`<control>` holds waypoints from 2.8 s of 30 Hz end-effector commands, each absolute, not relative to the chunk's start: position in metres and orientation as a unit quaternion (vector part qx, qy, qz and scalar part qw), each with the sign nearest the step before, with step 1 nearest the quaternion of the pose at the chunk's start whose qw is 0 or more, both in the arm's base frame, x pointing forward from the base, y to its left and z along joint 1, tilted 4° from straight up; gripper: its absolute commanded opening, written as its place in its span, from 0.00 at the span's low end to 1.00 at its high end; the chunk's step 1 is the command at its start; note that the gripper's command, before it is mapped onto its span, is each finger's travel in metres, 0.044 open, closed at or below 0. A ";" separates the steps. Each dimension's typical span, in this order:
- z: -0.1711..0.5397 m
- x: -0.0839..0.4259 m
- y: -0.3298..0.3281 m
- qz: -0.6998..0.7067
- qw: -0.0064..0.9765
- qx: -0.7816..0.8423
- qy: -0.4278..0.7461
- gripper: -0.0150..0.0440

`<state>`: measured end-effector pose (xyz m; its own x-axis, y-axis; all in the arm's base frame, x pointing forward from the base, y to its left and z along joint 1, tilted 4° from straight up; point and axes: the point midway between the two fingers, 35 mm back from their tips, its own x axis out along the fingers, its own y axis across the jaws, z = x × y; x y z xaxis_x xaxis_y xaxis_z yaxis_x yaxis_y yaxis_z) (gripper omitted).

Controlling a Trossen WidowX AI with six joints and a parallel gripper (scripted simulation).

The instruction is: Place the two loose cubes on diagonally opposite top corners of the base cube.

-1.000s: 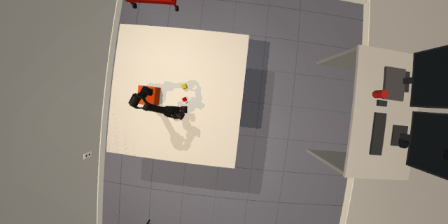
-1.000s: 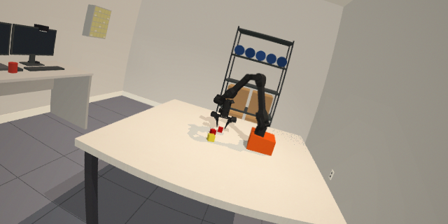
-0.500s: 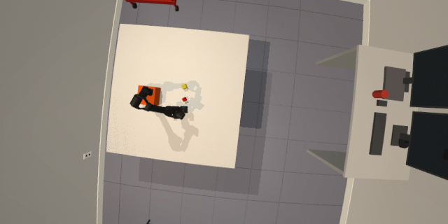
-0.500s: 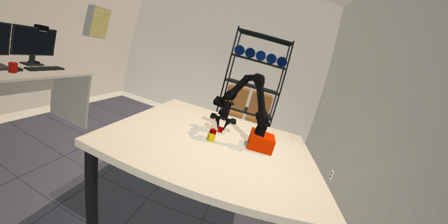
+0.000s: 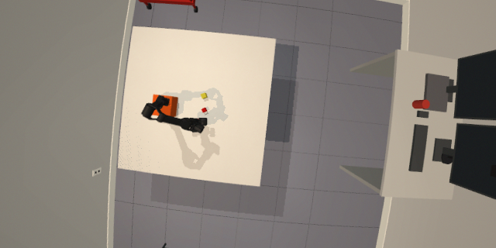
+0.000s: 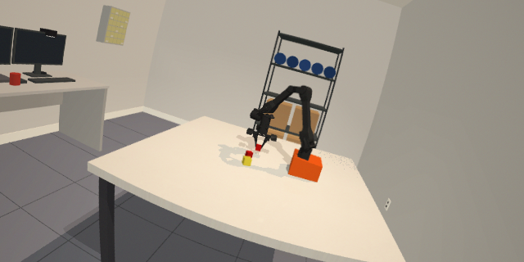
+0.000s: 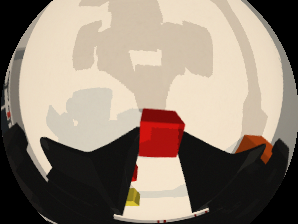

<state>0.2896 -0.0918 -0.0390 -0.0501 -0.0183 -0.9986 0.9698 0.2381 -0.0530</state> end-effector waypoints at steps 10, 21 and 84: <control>0.001 0.294 -0.092 -0.452 0.550 0.419 0.563 0.43; 0.037 0.292 -0.090 -0.452 0.550 0.419 0.563 0.43; 0.015 0.286 0.081 -0.162 0.677 0.158 0.700 0.43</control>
